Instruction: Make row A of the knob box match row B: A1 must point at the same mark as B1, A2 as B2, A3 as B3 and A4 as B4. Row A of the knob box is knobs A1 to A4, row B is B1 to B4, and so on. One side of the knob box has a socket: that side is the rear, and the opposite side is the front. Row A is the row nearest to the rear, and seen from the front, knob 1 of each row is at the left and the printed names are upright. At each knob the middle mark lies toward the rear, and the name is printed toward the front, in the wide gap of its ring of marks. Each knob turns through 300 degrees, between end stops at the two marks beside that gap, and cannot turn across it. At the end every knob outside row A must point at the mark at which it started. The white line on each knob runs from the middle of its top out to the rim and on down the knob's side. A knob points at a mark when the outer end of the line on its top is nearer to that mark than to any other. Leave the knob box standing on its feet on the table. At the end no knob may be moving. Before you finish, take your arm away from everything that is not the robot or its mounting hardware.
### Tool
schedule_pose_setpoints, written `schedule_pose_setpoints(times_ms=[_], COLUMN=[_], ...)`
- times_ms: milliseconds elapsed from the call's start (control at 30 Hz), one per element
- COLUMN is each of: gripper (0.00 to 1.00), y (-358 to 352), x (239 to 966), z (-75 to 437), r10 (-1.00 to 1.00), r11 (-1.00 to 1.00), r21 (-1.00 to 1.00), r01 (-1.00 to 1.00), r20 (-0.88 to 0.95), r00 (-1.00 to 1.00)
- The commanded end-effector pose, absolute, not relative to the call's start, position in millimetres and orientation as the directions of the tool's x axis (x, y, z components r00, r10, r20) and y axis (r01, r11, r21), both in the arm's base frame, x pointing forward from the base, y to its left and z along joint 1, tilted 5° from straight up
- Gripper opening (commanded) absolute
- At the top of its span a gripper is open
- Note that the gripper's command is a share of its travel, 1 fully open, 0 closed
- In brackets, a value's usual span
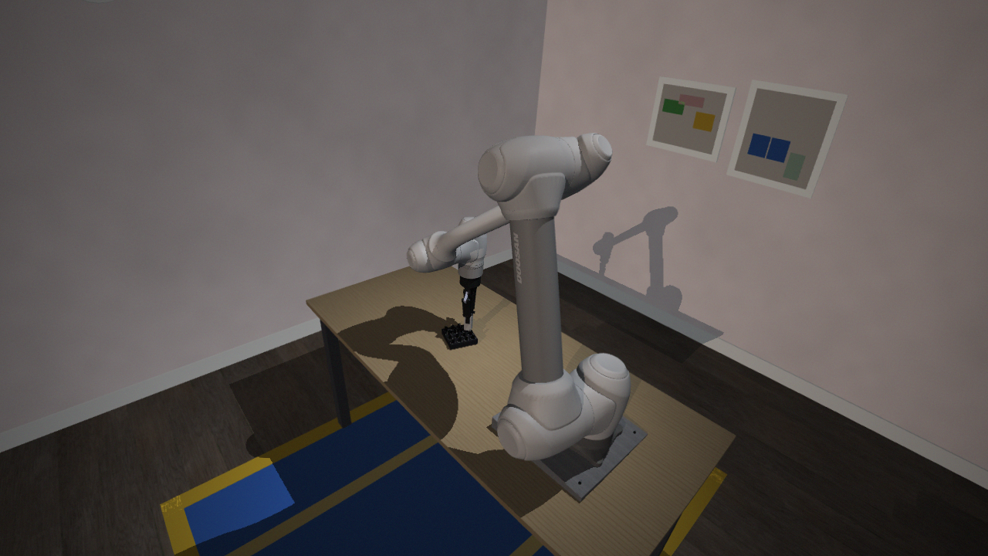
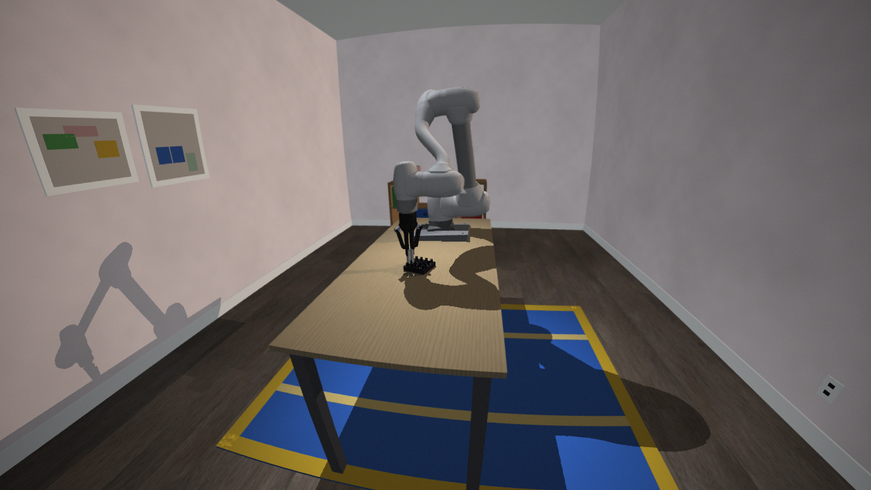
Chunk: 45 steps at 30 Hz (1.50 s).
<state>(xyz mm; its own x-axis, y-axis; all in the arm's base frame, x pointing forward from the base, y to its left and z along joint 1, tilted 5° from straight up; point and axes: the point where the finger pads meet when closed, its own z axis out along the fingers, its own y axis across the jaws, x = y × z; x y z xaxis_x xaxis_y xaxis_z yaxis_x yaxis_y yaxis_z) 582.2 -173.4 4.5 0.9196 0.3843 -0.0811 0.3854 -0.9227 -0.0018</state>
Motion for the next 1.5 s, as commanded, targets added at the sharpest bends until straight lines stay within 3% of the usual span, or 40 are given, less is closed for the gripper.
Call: schedule_pose_setpoints(times_ms=[0, 900, 1467], gripper=[0.05, 0.05, 0.05], y=[-173.3, -173.3, -173.3], x=[582.2, 582.2, 582.2], z=[4.6, 4.6, 4.6], r10=[0.318, -0.288, -0.485], r11=[-0.947, -0.957, -0.874], r21=[0.006, 0.052, 0.065], r01=[0.32, -0.285, -0.481], r20=[-0.082, -0.064, -0.051], r00=[0.944, 0.955, 0.873])
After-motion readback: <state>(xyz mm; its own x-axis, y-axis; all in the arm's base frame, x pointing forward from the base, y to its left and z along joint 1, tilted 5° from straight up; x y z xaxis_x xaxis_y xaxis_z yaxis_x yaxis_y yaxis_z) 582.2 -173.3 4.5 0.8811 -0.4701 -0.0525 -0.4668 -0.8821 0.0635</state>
